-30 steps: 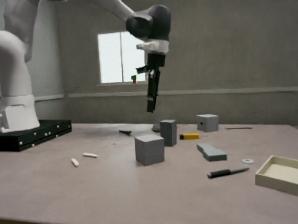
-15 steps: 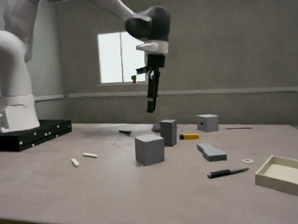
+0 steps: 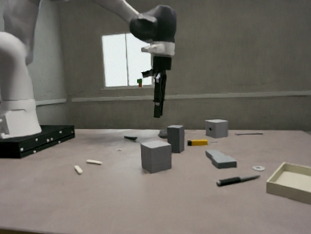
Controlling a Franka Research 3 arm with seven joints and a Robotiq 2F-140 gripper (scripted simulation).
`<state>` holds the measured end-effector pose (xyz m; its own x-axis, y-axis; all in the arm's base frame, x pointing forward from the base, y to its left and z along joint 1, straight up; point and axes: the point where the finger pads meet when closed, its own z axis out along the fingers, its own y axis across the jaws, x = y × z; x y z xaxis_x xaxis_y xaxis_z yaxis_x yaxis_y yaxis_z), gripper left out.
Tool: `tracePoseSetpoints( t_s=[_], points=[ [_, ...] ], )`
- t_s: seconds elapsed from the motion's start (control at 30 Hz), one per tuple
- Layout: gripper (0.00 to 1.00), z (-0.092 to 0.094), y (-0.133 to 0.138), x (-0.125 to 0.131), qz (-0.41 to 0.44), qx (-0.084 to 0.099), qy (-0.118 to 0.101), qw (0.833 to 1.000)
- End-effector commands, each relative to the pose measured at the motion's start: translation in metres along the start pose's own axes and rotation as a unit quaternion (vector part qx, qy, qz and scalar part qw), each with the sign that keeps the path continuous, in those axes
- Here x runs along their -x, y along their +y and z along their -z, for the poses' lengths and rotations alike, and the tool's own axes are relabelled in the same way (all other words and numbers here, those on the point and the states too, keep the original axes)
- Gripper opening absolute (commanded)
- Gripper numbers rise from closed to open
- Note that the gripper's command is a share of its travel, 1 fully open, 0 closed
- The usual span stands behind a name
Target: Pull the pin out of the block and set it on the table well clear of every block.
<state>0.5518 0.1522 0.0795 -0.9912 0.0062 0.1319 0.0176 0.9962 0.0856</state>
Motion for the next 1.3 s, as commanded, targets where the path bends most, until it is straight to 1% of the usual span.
tracePoseSetpoints(
  t_s=[0.0, 0.13, 0.3, 0.57, 0.7, 0.8, 0.87, 1.13, 1.2, 1.27],
  points=[
    [0.31, 0.002, 0.0, 0.002, -0.001, -0.001, -0.005, 1.0],
    [0.31, 0.002, -0.003, 0.003, -0.004, -0.001, -0.007, 1.0],
    [0.31, 0.005, -0.015, 0.008, -0.016, -0.005, -0.016, 1.0],
    [0.31, 0.005, -0.016, 0.008, -0.017, -0.005, -0.017, 1.0],
    [0.31, 0.007, -0.021, 0.01, -0.022, -0.006, -0.02, 1.0],
    [0.31, 0.01, -0.036, 0.015, -0.036, -0.01, -0.027, 0.999],
    [0.31, 0.011, -0.041, 0.016, -0.041, -0.011, -0.03, 0.999],
    [0.31, 0.011, -0.042, 0.017, -0.041, -0.011, -0.03, 0.999],
    [0.31, 0.013, -0.048, 0.019, -0.047, -0.013, -0.033, 0.998],
    [0.31, 0.013, -0.048, 0.019, -0.047, -0.013, -0.033, 0.998]
  ],
)
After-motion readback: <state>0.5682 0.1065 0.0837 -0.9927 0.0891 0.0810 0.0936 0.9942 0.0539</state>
